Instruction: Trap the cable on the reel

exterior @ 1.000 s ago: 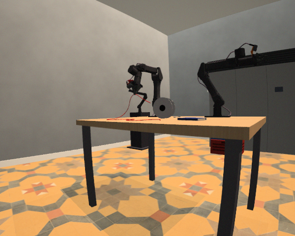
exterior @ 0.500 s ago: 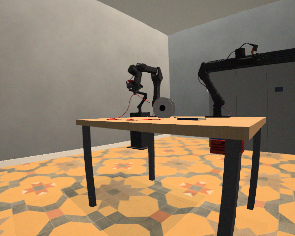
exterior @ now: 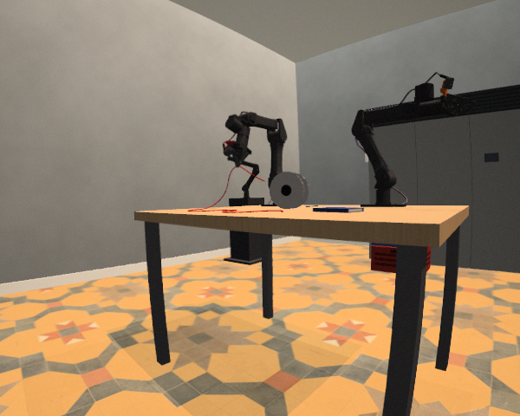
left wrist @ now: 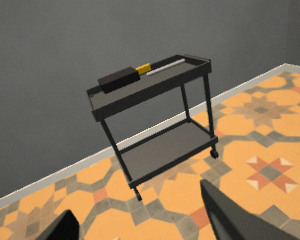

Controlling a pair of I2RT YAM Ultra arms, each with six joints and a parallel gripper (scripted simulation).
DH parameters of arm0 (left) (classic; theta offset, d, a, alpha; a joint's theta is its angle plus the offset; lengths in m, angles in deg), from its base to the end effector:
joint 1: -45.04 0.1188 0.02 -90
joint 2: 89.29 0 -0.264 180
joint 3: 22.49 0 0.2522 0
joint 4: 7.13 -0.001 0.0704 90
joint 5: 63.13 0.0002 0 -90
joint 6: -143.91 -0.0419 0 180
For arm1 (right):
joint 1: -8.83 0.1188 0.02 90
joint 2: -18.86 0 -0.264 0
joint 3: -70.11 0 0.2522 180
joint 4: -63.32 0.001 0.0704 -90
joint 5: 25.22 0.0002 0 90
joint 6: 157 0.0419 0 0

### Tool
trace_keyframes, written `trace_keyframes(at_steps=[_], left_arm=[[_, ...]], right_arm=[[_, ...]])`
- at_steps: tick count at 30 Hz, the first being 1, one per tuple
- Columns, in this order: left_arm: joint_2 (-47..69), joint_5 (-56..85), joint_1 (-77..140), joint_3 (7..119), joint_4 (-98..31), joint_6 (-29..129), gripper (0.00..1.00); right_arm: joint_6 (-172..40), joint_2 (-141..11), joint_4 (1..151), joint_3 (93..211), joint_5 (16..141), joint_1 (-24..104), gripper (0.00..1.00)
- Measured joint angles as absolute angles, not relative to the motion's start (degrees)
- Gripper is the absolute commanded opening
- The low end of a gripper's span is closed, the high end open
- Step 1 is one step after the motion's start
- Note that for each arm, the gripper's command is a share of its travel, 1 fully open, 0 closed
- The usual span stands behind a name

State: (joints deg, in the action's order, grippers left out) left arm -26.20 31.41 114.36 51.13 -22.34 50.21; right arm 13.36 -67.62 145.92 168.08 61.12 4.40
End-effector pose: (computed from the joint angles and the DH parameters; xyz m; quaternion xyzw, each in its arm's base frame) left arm 0.0941 0.2427 0.3910 -0.3756 0.6321 0.3794 0.5616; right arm 0.2865 -0.0185 0.3263 0.6609 0.7317 0.1257 0.1099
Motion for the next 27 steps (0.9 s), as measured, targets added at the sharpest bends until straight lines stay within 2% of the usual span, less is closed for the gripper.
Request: trace_keyframes(at_steps=[27], left_arm=[[-16.8,47.9,77.4,53.2,-31.7,36.7,0.75]], right_arm=[[13.4,-67.6,145.9,168.1,61.1,4.4,0.00]])
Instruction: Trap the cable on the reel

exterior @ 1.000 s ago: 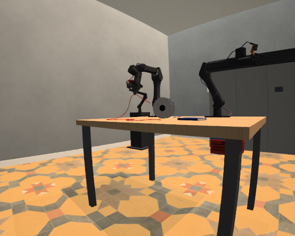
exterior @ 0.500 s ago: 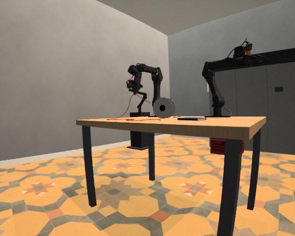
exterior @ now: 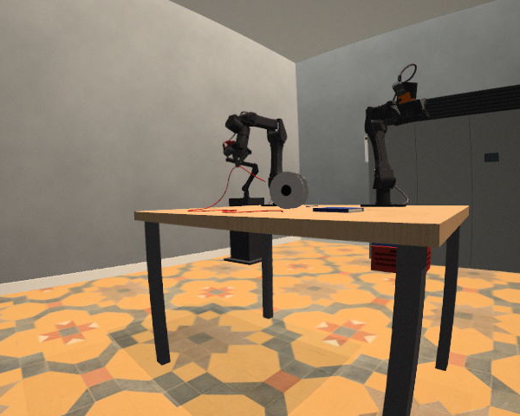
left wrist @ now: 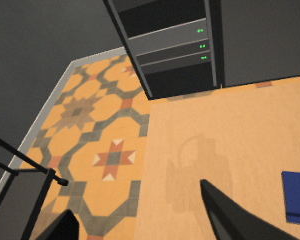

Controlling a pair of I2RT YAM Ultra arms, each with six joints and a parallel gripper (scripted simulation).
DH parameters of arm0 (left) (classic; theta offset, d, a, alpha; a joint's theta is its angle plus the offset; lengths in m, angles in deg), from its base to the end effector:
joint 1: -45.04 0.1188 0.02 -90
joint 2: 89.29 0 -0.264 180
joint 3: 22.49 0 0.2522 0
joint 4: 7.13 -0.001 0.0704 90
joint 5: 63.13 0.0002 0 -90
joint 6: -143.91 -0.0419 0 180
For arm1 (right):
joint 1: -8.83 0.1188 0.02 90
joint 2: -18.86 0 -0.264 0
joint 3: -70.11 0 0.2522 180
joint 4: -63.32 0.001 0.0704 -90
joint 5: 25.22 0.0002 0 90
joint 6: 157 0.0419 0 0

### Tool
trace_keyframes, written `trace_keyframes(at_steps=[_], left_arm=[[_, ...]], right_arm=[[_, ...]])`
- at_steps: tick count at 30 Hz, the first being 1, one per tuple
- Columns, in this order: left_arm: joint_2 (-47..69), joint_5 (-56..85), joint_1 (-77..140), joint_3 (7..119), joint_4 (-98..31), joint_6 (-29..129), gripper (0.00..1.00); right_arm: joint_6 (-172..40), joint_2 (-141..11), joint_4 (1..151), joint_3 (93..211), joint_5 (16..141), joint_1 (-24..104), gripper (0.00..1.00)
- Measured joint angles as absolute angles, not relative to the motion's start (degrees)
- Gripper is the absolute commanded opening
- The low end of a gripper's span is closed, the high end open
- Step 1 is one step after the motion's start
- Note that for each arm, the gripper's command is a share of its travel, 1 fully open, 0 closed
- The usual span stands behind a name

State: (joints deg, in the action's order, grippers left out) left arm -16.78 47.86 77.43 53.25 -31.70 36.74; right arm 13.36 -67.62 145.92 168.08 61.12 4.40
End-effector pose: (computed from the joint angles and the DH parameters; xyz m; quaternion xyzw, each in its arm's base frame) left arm 0.2561 0.1459 0.3448 -0.0057 0.8184 0.0959 0.5665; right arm 0.2865 -0.0185 0.3263 0.6609 0.7317 0.1257 0.1099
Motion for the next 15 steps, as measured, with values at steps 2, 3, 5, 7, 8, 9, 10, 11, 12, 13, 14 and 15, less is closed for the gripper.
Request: trace_keyframes(at_steps=[2,3,5,7,8,9,10,11,12,13,14,15], left_arm=[[-16.0,49.2,74.1,53.5,-32.4,35.5,0.75],[-15.7,50.0,72.3,53.5,-32.8,34.9,0.75],[-14.8,51.6,68.4,53.7,-33.7,33.6,0.75],[-13.9,53.3,64.6,53.9,-34.6,32.2,0.75],[-13.4,54.2,62.7,54.0,-35.1,31.5,0.75],[-12.8,55.0,60.8,54.1,-35.6,30.8,0.75],[-12.3,55.8,59.0,54.2,-36.1,30.2,0.75],[-11.8,56.6,57.1,54.3,-36.6,29.5,0.75],[-11.3,57.4,55.3,54.5,-37.1,28.8,0.75],[-10.8,58.2,53.7,54.6,-37.5,28.3,0.75],[-10.5,59.0,52.5,54.6,-37.9,27.8,0.75],[-10.2,59.4,51.7,54.7,-38.5,27.3,0.75]], right_arm=[[13.4,-67.6,145.9,168.1,61.1,4.4,0.00],[13.4,-67.6,145.9,168.1,61.1,4.4,0.00],[13.4,-67.6,145.9,168.1,61.1,4.4,0.00],[13.4,-67.6,145.9,168.1,61.1,4.4,0.00],[13.4,-67.6,145.9,168.1,61.1,4.4,0.00],[13.4,-67.6,145.9,168.1,61.1,4.4,0.00],[13.4,-67.6,145.9,168.1,61.1,4.4,0.00],[13.4,-67.6,145.9,168.1,61.1,4.4,0.00],[13.4,-67.6,145.9,168.1,61.1,4.4,0.00],[13.4,-67.6,145.9,168.1,61.1,4.4,0.00],[13.4,-67.6,145.9,168.1,61.1,4.4,0.00],[13.4,-67.6,145.9,168.1,61.1,4.4,0.00]])
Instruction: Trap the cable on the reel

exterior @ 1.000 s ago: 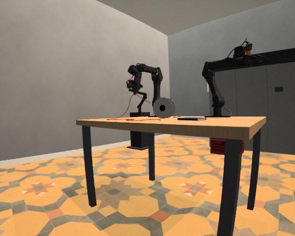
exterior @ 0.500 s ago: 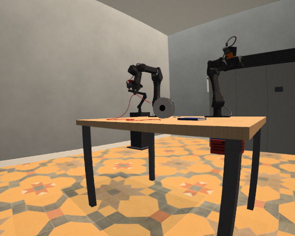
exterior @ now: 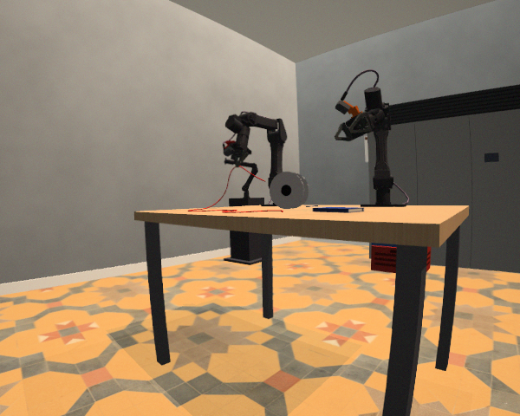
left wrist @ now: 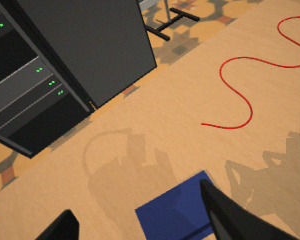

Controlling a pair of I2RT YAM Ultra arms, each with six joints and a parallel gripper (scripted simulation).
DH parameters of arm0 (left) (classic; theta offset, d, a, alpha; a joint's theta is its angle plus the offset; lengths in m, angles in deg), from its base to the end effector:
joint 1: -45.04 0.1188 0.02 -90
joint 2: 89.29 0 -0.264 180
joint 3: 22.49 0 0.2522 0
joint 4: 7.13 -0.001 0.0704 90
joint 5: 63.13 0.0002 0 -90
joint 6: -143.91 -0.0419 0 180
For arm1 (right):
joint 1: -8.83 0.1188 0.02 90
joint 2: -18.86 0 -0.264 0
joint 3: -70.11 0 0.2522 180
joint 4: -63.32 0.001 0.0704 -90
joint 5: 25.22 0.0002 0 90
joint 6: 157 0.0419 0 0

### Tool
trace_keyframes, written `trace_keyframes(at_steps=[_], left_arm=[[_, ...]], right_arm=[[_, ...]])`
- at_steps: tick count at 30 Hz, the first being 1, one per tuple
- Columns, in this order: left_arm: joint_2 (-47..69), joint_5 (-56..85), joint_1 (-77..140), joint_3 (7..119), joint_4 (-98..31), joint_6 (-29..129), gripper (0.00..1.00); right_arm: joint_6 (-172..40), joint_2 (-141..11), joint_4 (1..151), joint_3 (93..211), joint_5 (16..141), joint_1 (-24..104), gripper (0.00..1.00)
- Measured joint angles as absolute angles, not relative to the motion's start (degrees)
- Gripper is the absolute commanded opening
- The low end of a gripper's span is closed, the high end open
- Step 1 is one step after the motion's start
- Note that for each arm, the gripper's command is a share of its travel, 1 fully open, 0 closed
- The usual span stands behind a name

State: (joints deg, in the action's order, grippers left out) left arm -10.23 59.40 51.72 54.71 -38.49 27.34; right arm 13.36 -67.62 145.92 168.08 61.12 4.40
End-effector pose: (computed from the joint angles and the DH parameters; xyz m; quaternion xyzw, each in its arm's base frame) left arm 0.3107 0.0147 0.3117 0.2770 0.8088 -0.1055 0.5079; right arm 0.2865 -0.0185 0.3263 0.6609 0.7317 0.1257 0.1099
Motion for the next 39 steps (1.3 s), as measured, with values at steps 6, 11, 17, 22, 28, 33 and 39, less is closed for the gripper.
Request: trace_keyframes(at_steps=[6,11,17,22,28,33,39], left_arm=[[-8.0,62.7,43.7,55.8,-40.5,24.1,0.75],[-6.0,66.0,36.2,56.3,-42.5,21.5,0.75],[-4.2,69.0,30.1,56.7,-44.6,19.0,0.75],[-3.3,70.6,26.6,57.4,-45.6,17.4,0.75],[-2.1,72.6,22.3,57.8,-46.8,15.8,0.75],[-1.7,73.6,20.5,58.0,-47.5,14.9,0.75],[-1.5,74.2,19.8,58.1,-47.9,14.3,0.75]], right_arm=[[13.4,-67.6,145.9,168.1,61.1,4.4,0.00],[13.4,-67.6,145.9,168.1,61.1,4.4,0.00],[13.4,-67.6,145.9,168.1,61.1,4.4,0.00],[13.4,-67.6,145.9,168.1,61.1,4.4,0.00],[13.4,-67.6,145.9,168.1,61.1,4.4,0.00],[13.4,-67.6,145.9,168.1,61.1,4.4,0.00],[13.4,-67.6,145.9,168.1,61.1,4.4,0.00]])
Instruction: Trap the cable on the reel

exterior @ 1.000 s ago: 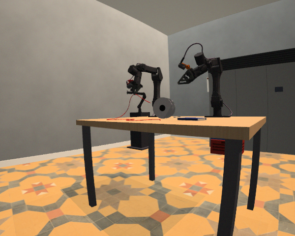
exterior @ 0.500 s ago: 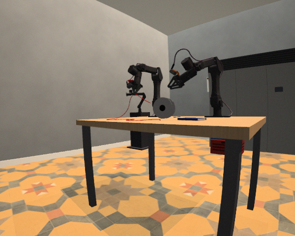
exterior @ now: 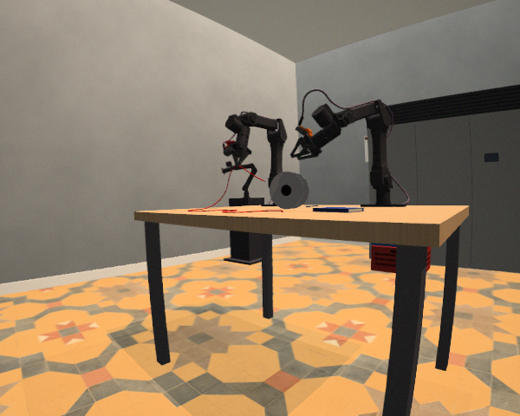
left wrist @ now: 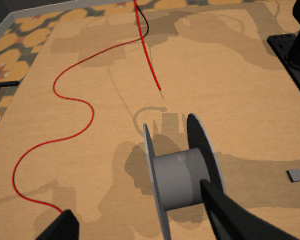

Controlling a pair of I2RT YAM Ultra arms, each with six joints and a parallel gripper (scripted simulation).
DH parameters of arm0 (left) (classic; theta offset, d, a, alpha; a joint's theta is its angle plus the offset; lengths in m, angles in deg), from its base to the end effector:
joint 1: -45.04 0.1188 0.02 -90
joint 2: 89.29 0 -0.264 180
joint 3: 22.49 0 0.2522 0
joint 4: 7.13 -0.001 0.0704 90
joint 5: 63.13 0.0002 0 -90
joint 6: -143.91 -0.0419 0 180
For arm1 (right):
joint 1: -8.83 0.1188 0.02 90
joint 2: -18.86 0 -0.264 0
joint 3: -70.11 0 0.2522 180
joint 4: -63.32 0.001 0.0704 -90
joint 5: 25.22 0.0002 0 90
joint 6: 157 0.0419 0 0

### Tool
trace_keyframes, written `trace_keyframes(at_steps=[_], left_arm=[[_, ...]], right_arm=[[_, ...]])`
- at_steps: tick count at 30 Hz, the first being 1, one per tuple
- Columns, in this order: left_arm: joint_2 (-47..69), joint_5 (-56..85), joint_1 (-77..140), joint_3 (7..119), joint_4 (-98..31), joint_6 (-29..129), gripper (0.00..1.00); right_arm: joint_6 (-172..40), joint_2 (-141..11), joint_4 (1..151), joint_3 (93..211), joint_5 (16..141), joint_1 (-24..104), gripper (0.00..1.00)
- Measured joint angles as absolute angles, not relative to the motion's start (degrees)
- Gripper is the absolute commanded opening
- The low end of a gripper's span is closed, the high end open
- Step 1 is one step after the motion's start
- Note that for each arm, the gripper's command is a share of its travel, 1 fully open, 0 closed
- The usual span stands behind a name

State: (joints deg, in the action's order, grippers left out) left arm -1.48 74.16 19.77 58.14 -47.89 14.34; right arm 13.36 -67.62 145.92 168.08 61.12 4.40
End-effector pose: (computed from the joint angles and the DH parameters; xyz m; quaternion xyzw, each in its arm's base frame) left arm 0.2823 -0.1662 0.2776 0.5799 0.6446 -0.3305 0.3728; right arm 0.2865 -0.0185 0.3263 0.6609 0.7317 0.1257 0.1099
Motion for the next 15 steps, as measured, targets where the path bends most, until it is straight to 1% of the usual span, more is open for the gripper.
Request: trace_keyframes(at_steps=[15], left_arm=[[-1.4,74.6,19.5,57.6,-47.7,13.9,0.75]], right_arm=[[13.4,-67.6,145.9,168.1,61.1,4.6,0.00]])
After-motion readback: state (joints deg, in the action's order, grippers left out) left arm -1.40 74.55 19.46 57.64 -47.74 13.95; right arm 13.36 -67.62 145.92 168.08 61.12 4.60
